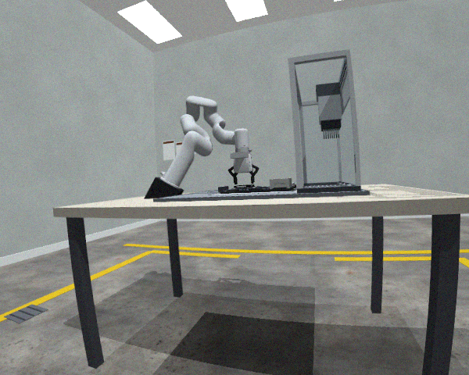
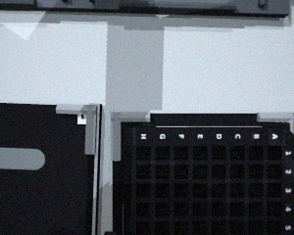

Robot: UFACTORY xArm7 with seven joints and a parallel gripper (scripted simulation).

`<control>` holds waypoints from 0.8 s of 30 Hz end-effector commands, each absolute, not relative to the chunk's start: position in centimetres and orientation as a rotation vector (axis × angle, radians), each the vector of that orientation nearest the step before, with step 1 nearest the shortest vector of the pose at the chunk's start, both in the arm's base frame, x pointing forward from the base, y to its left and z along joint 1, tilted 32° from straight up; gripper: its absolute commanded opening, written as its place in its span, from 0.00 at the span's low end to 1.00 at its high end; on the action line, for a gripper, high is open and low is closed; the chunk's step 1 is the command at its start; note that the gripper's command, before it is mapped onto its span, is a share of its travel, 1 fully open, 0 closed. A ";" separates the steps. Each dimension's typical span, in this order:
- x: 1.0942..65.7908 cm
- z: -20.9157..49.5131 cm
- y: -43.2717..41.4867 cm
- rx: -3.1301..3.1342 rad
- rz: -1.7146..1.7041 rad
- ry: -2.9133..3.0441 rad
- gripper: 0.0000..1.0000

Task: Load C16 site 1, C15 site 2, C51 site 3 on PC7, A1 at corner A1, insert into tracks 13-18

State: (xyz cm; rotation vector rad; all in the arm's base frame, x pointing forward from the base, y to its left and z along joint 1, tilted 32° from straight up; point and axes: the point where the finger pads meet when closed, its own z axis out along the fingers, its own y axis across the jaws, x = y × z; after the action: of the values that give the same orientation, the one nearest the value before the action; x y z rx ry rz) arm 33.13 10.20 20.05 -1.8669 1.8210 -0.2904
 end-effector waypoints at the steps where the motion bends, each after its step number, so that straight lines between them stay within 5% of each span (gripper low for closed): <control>1: 33.4 19.8 10.3 -1.865 -0.292 1.819 1.00; 24: 33.8 19.1 10.5 -1.865 -0.292 1.819 1.00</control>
State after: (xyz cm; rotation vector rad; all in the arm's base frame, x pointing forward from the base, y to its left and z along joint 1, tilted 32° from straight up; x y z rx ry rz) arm 33.72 10.45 19.05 -1.8668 1.8209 -0.2905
